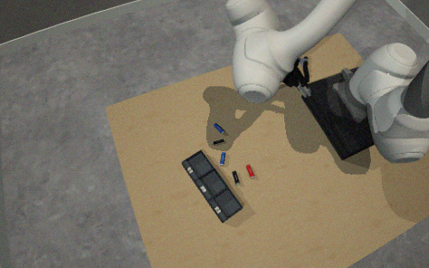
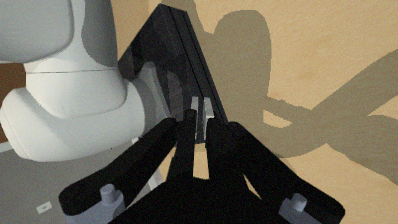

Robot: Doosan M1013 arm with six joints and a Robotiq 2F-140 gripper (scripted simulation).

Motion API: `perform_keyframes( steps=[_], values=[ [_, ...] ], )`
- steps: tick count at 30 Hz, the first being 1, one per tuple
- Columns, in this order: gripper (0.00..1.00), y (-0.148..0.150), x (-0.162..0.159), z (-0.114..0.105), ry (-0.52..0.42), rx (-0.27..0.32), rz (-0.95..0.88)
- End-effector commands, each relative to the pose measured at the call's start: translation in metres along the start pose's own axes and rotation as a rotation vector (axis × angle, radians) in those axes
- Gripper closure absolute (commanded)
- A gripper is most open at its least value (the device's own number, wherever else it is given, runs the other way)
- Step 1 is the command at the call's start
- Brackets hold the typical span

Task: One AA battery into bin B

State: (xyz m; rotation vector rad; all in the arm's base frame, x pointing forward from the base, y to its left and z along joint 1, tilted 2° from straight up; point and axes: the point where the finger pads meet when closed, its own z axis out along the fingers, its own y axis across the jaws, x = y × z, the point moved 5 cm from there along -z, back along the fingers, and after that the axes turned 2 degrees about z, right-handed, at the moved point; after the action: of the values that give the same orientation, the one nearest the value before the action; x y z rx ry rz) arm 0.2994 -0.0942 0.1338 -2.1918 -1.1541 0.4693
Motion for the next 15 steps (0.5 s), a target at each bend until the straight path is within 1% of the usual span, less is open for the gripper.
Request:
perform_keyframes(
  steps=[1, 2, 4, 5, 6, 7, 8, 9, 10, 11, 12, 13, 15],
  values=[
    [0.95, 0.015, 0.012, -0.009, -0.017, -0.056, 0.089],
    [0.95, 0.015, 0.012, -0.009, -0.017, -0.056, 0.089],
    [0.95, 0.025, 0.021, -0.017, -0.021, -0.101, 0.155],
    [0.95, 0.025, 0.021, -0.017, -0.021, -0.101, 0.155],
    [0.95, 0.029, 0.026, -0.02, -0.02, -0.129, 0.197],
    [0.95, 0.034, 0.031, -0.024, -0.02, -0.146, 0.221],
    [0.95, 0.034, 0.031, -0.024, -0.02, -0.146, 0.221],
    [0.95, 0.038, 0.036, -0.028, -0.016, -0.174, 0.262],
    [0.95, 0.042, 0.041, -0.032, -0.014, -0.19, 0.285],
    [0.95, 0.043, 0.042, -0.032, -0.014, -0.19, 0.285],
    [0.95, 0.046, 0.047, -0.036, -0.008, -0.219, 0.326],
    [0.95, 0.051, 0.052, -0.04, -0.004, -0.235, 0.349],
    [0.95, 0.051, 0.052, -0.04, -0.004, -0.235, 0.349]
  ],
)
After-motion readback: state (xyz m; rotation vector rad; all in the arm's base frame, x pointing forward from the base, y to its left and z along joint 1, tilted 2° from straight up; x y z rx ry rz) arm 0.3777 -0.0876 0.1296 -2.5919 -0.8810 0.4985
